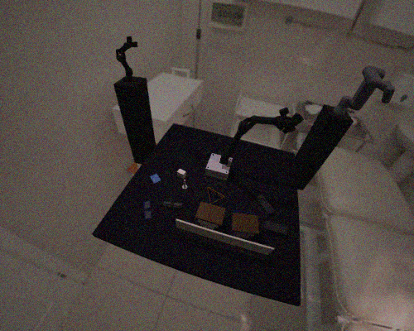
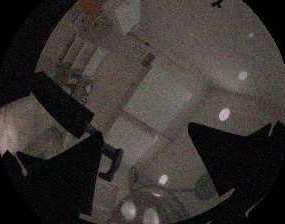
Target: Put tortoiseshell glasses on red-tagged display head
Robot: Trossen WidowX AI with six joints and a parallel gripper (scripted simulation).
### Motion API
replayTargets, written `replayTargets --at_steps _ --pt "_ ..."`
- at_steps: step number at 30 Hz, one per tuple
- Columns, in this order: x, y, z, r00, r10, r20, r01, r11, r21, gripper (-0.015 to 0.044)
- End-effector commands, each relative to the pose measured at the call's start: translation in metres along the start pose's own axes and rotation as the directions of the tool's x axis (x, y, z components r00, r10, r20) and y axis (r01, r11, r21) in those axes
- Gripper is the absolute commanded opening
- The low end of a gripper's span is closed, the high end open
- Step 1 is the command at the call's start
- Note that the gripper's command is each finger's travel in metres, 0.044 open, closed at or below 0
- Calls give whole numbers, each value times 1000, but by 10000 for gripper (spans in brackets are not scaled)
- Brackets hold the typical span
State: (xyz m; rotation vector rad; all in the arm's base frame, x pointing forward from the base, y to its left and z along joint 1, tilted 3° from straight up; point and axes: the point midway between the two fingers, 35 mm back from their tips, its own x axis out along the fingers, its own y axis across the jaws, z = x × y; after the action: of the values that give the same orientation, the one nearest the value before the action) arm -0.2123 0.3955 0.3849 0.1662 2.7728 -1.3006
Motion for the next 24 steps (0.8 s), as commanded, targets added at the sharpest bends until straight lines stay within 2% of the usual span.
replayTargets --at_steps 1,8,10,12,15,17,18,22,24 --pt "0 0 0 1000 0 0 0 1000 0 426" --pt "0 0 0 1000 0 0 0 1000 0 440" --pt "-8 8 -2 999 29 -20 -28 997 67 387" --pt "-32 29 -6 991 112 -73 -90 963 254 335" --pt "-74 62 -8 957 247 -150 -129 828 545 256" --pt "-103 82 -6 922 336 -193 -105 696 711 204" --pt "-119 91 -4 901 380 -212 -78 620 780 200" --pt "-150 105 0 853 455 -255 4 483 876 200" --pt "-176 119 6 807 523 -275 97 342 935 200"
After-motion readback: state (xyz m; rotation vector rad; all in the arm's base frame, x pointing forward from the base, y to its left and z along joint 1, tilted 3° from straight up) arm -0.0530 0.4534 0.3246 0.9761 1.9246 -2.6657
